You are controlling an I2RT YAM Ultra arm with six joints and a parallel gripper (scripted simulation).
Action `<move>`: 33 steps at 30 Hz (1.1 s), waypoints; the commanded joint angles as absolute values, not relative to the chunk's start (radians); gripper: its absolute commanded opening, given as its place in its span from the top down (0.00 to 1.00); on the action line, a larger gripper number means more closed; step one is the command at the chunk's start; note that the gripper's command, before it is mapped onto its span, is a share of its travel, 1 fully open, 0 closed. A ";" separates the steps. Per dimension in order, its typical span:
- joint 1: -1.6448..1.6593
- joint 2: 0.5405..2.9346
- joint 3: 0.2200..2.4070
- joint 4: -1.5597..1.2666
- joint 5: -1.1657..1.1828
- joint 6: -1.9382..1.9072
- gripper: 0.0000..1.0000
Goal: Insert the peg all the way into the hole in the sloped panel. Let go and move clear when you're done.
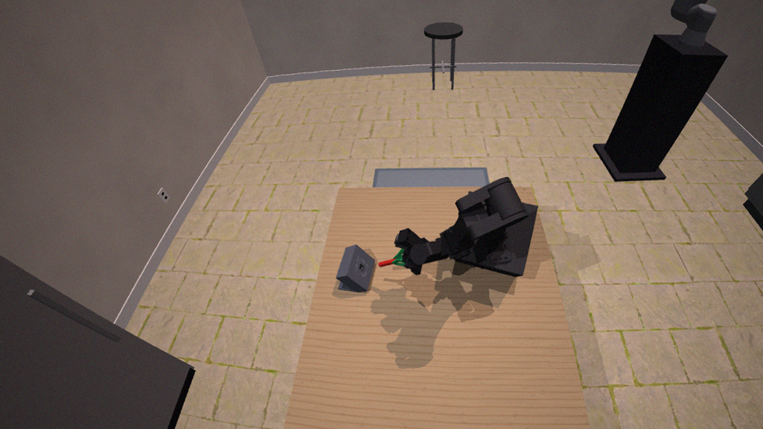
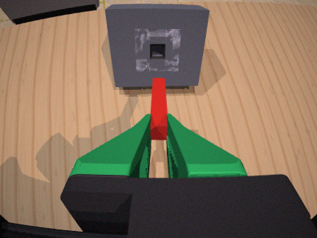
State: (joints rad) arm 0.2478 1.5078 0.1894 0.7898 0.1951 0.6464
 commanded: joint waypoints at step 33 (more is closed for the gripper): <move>0.207 1.718 0.162 1.112 0.169 0.616 1.00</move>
